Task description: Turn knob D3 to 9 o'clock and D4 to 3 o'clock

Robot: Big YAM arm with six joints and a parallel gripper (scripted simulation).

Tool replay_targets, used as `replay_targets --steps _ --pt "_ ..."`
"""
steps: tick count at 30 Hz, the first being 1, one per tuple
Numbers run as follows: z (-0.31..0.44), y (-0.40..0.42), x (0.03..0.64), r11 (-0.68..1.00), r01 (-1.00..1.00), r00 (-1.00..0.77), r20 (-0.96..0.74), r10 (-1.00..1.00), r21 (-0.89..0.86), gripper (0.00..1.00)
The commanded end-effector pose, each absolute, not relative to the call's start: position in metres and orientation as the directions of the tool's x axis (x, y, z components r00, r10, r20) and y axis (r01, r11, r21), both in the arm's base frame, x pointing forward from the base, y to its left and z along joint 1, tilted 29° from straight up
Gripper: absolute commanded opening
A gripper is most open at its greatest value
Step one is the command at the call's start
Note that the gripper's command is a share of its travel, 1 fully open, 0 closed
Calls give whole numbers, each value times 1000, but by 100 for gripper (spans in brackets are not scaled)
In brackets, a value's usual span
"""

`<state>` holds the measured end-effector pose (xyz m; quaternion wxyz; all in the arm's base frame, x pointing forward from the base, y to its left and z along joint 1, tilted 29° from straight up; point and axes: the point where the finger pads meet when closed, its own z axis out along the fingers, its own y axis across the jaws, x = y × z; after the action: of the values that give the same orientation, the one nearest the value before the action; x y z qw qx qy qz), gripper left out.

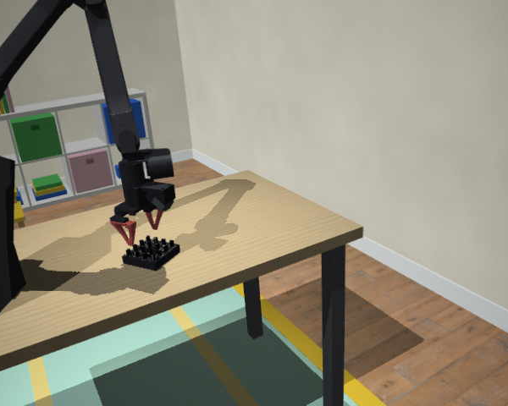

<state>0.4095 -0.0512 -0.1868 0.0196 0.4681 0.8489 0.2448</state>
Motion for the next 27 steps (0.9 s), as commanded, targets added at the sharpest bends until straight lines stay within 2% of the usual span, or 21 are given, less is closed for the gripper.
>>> replay_targets --steps 1,27 --pt "-173 -56 420 437 778 -556 172 813 451 100" --pt "-173 -50 419 443 772 -563 164 810 456 100"
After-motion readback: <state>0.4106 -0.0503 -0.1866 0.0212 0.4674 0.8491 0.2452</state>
